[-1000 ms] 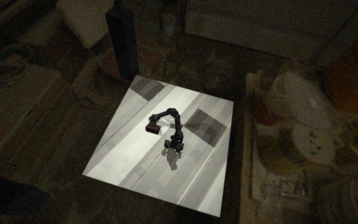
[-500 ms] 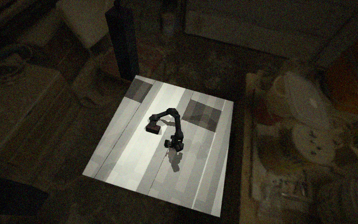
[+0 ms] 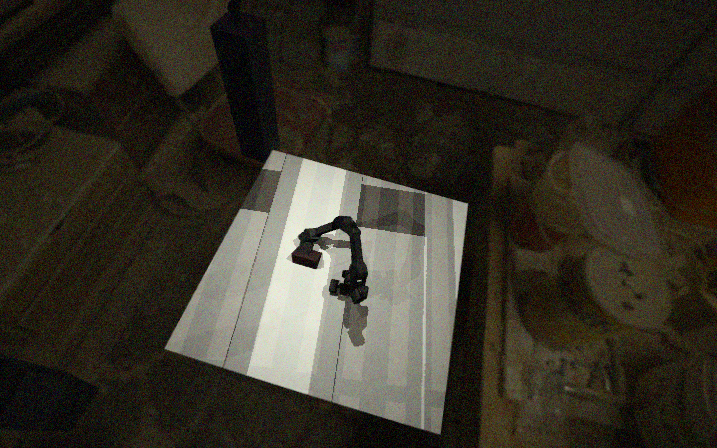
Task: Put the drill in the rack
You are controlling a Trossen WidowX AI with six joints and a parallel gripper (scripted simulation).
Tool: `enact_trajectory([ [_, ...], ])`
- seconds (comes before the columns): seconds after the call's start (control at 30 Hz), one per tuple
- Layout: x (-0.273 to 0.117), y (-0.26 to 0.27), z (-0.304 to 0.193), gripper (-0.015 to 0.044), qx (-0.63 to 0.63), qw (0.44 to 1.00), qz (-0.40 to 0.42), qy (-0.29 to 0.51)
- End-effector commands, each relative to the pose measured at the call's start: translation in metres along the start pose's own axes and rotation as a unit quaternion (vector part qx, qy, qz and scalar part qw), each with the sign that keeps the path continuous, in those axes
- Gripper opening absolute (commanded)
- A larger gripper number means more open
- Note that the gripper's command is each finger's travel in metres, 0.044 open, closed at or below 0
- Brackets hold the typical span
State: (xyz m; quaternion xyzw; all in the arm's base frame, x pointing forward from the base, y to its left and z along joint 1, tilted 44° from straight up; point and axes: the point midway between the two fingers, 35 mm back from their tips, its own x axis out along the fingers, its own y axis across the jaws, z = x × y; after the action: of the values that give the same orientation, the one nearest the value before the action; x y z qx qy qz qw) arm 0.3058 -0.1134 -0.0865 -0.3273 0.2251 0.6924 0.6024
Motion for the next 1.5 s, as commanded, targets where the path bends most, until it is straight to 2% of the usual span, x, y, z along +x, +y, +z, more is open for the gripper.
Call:
enact_trajectory([
  [0.0, -0.003, -0.001, -0.001, 0.0, -0.003, 1.0, 0.0, 0.003],
  [0.7, -0.008, -0.002, -0.001, 0.0, -0.003, 1.0, 0.0, 0.003],
  [1.47, -0.007, 0.037, -0.01, 0.0, -0.003, 1.0, 0.001, 0.004],
])
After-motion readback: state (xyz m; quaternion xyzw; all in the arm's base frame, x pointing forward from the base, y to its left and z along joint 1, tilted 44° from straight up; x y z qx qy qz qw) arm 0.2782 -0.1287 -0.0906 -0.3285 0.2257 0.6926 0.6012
